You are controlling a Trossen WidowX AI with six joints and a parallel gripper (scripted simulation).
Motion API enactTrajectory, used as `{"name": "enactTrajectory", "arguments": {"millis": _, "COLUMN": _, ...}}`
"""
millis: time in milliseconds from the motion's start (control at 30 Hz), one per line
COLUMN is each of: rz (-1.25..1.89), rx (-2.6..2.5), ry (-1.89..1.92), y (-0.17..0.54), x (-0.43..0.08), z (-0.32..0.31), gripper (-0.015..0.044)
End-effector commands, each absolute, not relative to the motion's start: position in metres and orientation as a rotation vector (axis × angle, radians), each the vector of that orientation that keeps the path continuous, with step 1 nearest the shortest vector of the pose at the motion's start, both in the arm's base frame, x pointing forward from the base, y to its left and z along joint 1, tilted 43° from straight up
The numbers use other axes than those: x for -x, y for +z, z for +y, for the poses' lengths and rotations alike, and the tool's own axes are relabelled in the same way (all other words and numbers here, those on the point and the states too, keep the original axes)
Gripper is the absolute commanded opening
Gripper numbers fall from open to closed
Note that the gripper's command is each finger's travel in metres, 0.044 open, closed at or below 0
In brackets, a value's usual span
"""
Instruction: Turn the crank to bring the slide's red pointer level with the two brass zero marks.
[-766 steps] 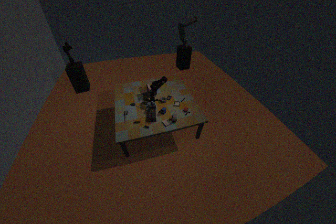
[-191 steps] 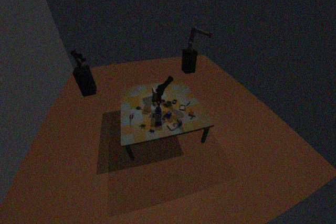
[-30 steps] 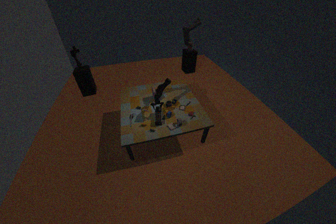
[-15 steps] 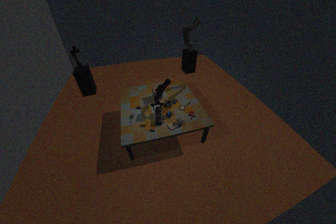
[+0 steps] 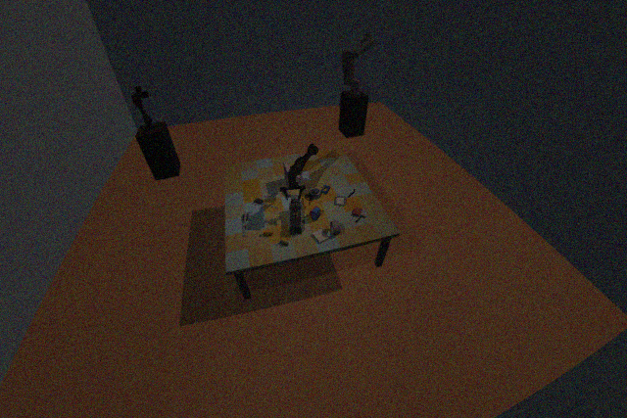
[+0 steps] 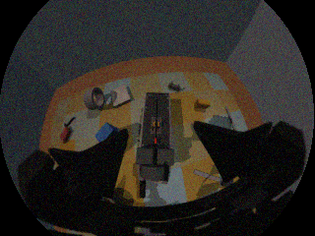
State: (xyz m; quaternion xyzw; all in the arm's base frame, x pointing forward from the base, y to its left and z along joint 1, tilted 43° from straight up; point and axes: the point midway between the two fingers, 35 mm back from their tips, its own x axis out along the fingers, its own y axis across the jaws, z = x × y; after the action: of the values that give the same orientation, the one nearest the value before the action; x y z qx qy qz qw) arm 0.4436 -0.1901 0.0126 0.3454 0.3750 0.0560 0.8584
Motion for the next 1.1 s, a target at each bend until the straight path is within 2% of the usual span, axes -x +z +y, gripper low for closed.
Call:
{"name": "enactTrajectory", "arguments": {"millis": 0, "rz": 0.804, "rx": -0.741, "ry": 0.123, "y": 0.016, "x": -0.435, "z": -0.181, "gripper": 0.0440}}
{"name": "enactTrajectory", "arguments": {"millis": 833, "rz": 0.785, "rx": -0.827, "ry": -0.008, "y": 0.050, "x": -0.336, "z": -0.125, "gripper": 0.0440}}
{"name": "enactTrajectory", "arguments": {"millis": 1067, "rz": 0.786, "rx": -0.828, "ry": -0.011, "y": 0.040, "x": -0.336, "z": -0.116, "gripper": 0.0440}}
